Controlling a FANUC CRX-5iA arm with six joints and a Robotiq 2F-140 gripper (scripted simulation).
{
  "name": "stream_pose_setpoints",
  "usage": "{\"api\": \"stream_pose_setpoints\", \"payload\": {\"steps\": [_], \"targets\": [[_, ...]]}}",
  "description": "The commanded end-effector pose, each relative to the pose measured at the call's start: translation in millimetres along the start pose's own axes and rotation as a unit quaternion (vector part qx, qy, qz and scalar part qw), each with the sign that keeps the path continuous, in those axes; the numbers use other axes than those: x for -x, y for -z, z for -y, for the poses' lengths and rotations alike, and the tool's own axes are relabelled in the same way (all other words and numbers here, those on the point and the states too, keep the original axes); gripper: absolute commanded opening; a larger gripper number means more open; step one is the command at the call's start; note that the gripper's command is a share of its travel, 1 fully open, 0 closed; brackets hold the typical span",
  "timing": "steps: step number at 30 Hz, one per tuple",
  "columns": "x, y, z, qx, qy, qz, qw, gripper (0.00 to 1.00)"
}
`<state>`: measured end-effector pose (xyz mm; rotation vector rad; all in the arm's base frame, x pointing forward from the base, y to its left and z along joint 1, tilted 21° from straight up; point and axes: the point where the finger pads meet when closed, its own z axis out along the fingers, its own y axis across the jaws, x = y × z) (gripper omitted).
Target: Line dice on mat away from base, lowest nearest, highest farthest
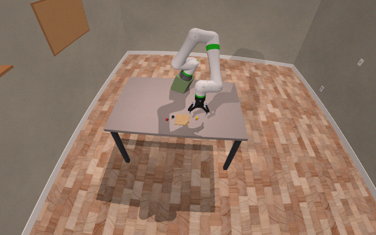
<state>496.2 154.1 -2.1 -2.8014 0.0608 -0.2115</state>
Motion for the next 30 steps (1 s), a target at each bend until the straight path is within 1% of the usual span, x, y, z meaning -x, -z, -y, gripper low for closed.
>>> {"api": "stream_pose_setpoints", "payload": {"steps": [1,8,13,17,23,26,27,30], "targets": [[-0.2,0.1,0.0,0.0,0.0,0.0,1.0,1.0],[-0.2,0.6,0.0,0.0,0.0,0.0,1.0,1.0],[-0.2,5.6,0.0,0.0,0.0,0.0,1.0,1.0],[-0.2,23.9,0.0,0.0,0.0,0.0,1.0,1.0],[-0.2,66.3,0.0,0.0,0.0,0.0,1.0,1.0],[-0.2,84.2,0.0,0.0,0.0,0.0,1.0,1.0],[-0.2,88.4,0.0,0.0,0.0,0.0,1.0,1.0],[-0.2,91.5,0.0,0.0,0.0,0.0,1.0,1.0]]}}
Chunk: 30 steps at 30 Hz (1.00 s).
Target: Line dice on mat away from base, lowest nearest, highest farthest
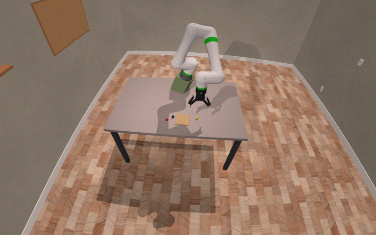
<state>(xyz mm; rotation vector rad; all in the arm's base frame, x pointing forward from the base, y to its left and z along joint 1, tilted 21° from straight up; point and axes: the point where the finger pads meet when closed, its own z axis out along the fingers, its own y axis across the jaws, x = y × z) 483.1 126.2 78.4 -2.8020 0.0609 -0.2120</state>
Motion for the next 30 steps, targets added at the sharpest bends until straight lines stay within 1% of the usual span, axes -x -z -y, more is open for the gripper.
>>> {"api": "stream_pose_setpoints", "payload": {"steps": [1,11,20,30], "targets": [[-0.1,7.4,0.2,0.0,0.0,0.0,1.0,1.0],[0.1,9.0,0.1,0.0,-0.001,0.0,1.0,1.0],[14.2,0.1,-6.3,0.0,-0.048,0.0,0.999,1.0],[14.4,0.0,-6.4,0.0,-0.048,0.0,0.999,1.0]]}}
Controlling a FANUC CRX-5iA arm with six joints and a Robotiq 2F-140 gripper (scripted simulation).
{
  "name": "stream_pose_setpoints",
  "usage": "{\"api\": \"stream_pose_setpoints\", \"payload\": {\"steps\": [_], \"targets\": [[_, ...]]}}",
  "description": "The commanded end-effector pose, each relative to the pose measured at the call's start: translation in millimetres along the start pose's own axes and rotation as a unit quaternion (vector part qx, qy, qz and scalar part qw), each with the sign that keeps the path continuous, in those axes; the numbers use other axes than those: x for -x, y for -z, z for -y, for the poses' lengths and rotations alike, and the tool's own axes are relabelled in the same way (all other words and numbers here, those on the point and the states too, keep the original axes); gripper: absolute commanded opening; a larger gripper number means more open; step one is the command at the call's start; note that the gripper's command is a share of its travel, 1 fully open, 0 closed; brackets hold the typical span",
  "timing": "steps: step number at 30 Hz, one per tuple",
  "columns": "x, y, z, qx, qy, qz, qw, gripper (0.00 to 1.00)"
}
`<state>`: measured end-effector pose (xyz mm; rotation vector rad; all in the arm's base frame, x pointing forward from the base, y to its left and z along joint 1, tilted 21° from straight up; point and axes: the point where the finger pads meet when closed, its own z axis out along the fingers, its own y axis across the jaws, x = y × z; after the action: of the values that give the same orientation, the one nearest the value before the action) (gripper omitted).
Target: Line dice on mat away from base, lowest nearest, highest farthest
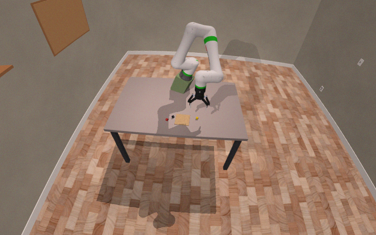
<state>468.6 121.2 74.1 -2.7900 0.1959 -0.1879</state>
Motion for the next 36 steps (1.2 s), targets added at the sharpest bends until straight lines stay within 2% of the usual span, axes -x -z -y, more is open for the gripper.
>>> {"api": "stream_pose_setpoints", "payload": {"steps": [1,5,10,12,13,36], "targets": [[-0.2,0.2,0.0,0.0,0.0,0.0,1.0,1.0],[-0.2,-2.7,0.0,0.0,0.0,0.0,1.0,1.0],[1.4,-33.8,-0.3,0.001,0.0,0.0,1.0,1.0],[1.6,-36.5,-0.4,0.001,0.0,0.0,1.0,1.0],[1.6,-36.5,-0.4,0.001,0.0,0.0,1.0,0.21],[1.6,-36.5,-0.4,0.001,0.0,0.0,1.0,0.21]]}}
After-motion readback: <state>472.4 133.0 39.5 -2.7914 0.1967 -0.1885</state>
